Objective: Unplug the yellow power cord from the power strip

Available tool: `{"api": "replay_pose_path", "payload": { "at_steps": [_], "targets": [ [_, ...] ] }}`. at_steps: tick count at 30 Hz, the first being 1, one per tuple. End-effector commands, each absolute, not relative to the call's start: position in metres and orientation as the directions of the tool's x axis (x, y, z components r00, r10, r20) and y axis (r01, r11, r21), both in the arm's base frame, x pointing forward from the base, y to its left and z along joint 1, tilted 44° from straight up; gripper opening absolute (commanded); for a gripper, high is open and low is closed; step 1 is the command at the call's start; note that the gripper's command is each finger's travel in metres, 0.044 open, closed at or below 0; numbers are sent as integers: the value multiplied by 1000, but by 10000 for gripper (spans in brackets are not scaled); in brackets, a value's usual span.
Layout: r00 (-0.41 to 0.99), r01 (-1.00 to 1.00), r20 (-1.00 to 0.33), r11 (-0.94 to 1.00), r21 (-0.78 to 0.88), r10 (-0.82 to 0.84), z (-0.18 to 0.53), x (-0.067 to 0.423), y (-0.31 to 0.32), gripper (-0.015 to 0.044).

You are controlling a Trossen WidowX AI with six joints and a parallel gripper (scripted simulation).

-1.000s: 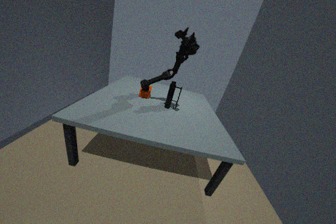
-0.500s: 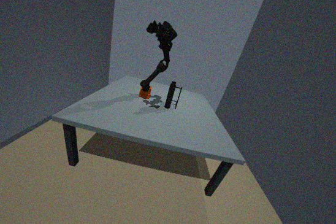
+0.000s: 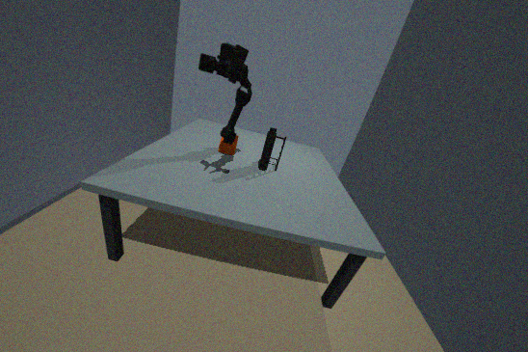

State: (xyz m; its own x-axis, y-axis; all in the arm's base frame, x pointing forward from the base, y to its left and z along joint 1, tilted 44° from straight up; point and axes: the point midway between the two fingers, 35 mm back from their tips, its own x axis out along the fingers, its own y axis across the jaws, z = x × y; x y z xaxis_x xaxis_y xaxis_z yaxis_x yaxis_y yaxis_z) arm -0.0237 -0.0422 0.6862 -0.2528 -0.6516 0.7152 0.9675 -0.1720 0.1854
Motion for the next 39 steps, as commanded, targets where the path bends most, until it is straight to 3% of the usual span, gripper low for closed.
{"api": "replay_pose_path", "payload": {
  "at_steps": [1, 10, 20, 30, 39],
  "targets": [
    [-203, 978, 645, -117, 174, -737, 673, -27, -83, 160],
    [-32, 991, 482, 33, 126, -876, 639, -1, -163, 160],
    [212, 972, 275, 230, 35, -938, 588, 69, -229, 160],
    [452, 891, 59, 447, -81, -890, 526, 164, -254, 160],
    [627, 742, -137, 641, -197, -767, 463, 254, -236, 160]
  ]
}}
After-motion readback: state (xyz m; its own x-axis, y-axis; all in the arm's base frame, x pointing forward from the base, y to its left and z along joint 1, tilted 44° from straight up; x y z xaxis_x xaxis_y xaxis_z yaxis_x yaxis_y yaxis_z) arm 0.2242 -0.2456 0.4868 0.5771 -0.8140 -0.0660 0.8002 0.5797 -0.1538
